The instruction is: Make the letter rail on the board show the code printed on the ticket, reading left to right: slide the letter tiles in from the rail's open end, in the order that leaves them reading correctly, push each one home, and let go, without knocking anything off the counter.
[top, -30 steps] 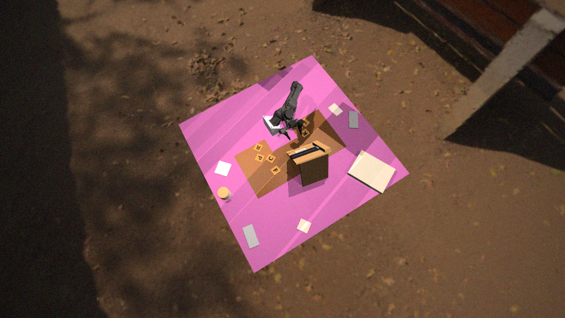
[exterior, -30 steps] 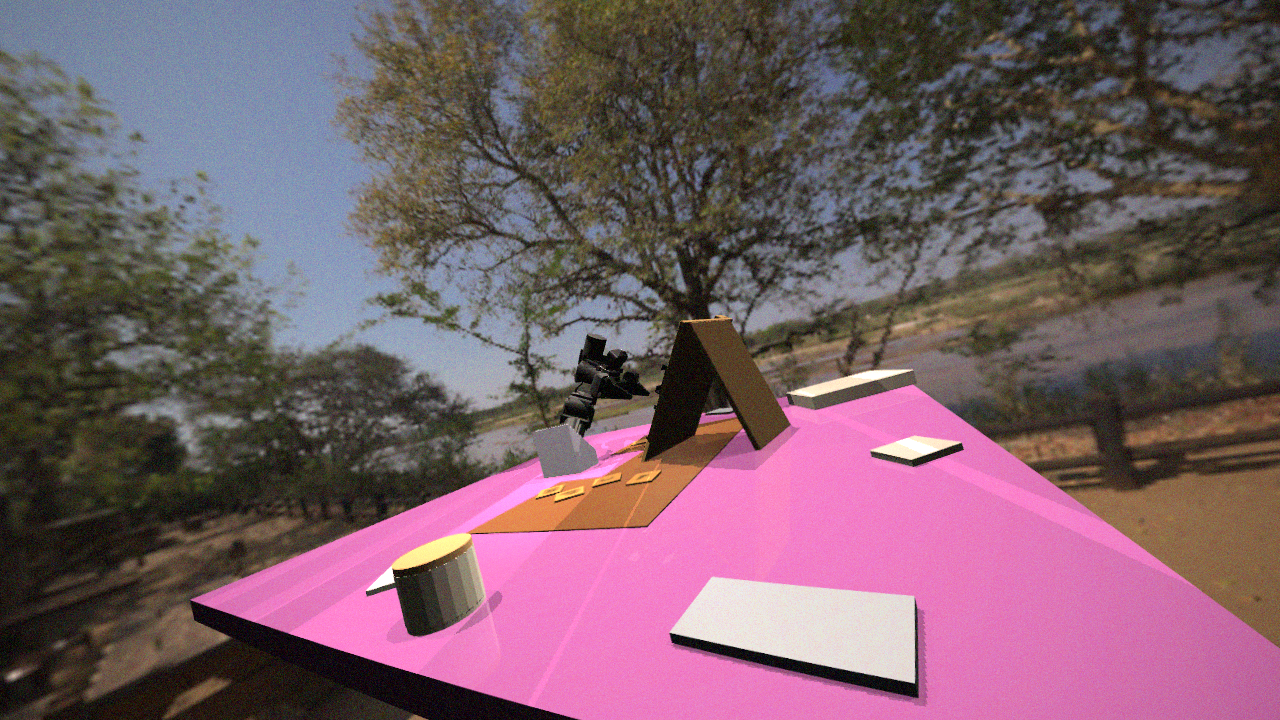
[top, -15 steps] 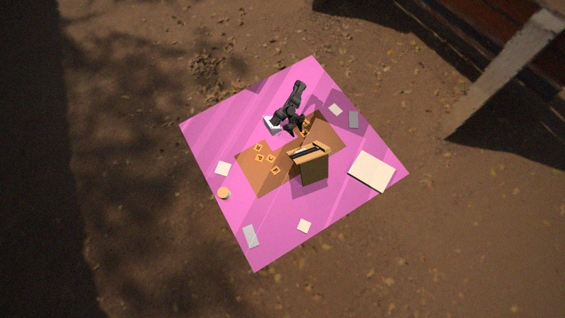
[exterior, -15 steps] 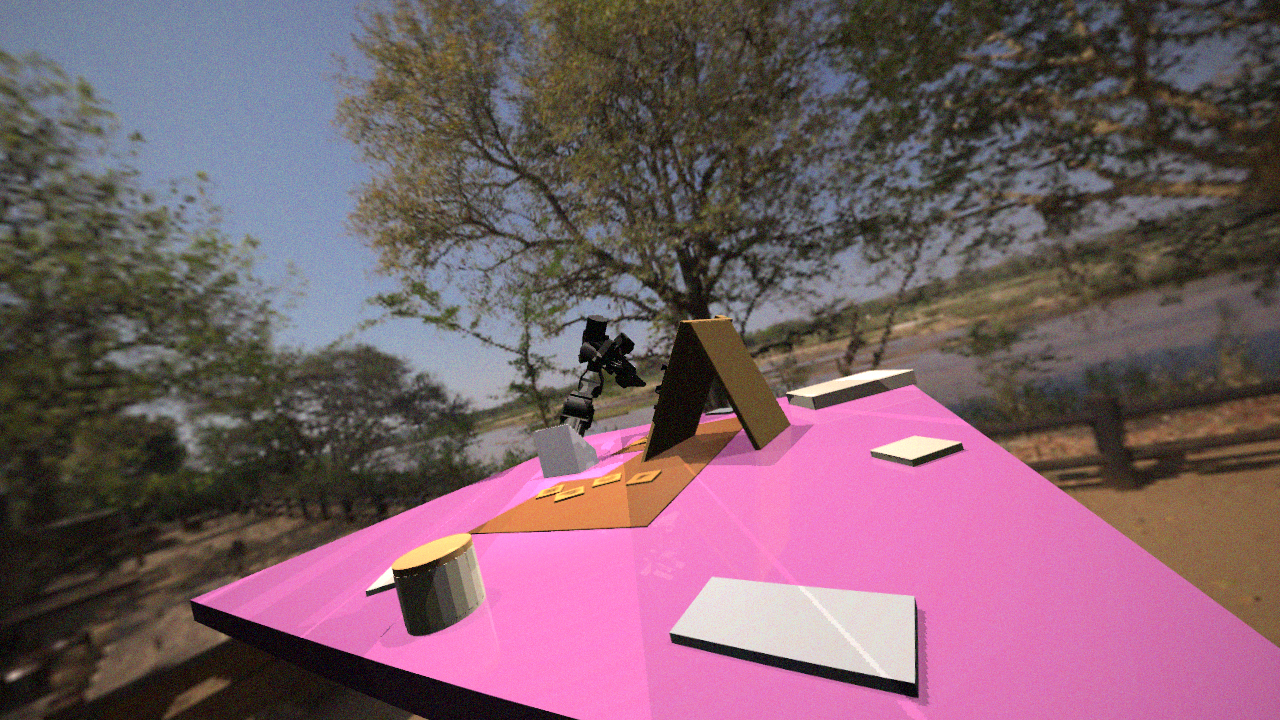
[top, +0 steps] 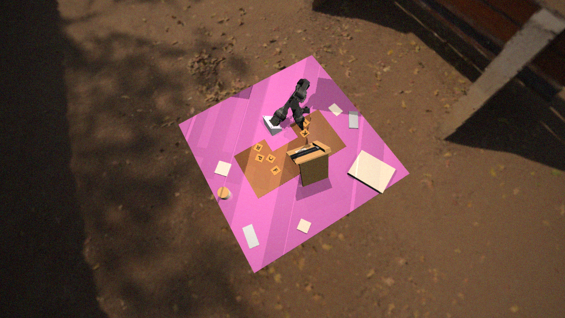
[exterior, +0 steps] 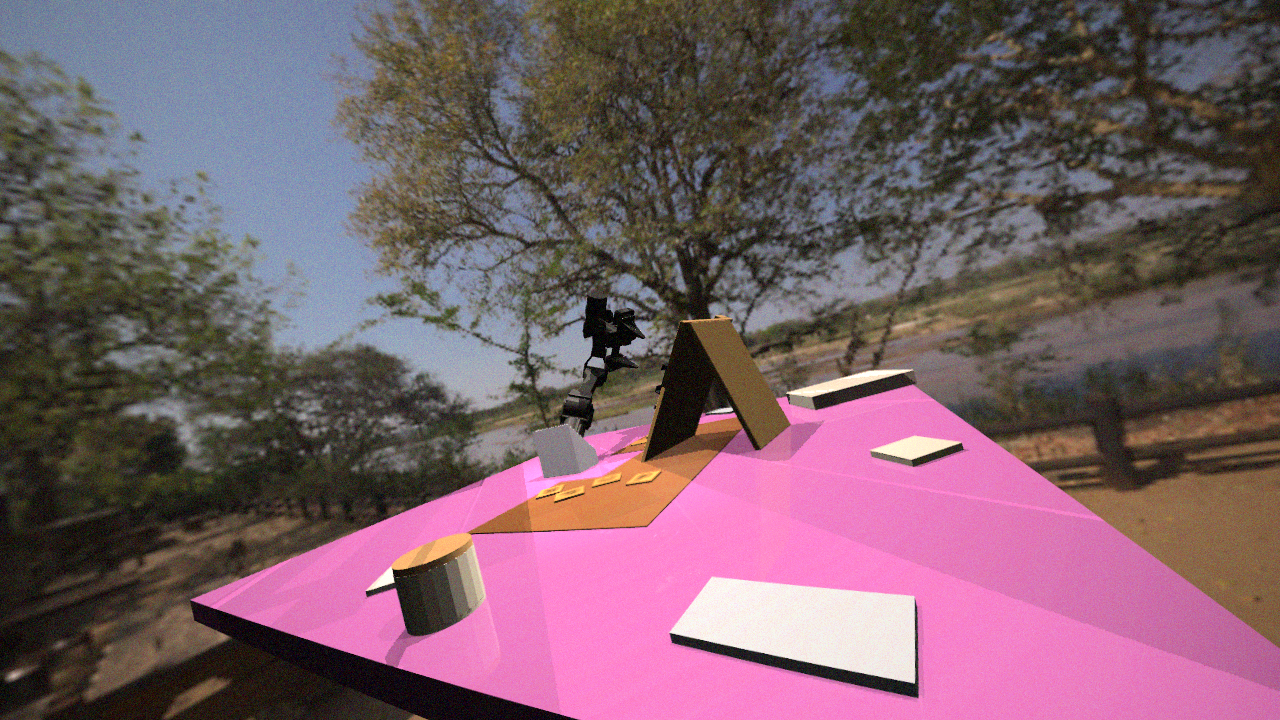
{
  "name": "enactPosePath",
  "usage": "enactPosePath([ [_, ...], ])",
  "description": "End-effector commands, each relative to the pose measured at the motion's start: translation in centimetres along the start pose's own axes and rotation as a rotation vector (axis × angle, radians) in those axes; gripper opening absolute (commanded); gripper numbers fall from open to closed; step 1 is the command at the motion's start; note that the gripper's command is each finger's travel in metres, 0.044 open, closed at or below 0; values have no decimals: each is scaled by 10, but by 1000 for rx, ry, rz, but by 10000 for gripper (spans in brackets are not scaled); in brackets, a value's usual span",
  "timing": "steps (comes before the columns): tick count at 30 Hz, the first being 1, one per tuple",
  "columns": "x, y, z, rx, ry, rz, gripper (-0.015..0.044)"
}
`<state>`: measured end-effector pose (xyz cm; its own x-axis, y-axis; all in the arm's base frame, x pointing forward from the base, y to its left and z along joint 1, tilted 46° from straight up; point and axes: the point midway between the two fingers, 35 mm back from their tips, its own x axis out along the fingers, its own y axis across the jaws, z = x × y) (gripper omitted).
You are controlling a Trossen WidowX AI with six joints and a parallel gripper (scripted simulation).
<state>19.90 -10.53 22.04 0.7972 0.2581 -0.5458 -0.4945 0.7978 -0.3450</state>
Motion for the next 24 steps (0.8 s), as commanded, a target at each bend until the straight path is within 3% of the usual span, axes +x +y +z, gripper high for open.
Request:
enactPosePath([
  [1,-16,-17,9,-278,10,25,440],
  [16,-16,-17,9,-278,10,25,440],
  [24,-29,-20,-20,-278,11,25,440],
])
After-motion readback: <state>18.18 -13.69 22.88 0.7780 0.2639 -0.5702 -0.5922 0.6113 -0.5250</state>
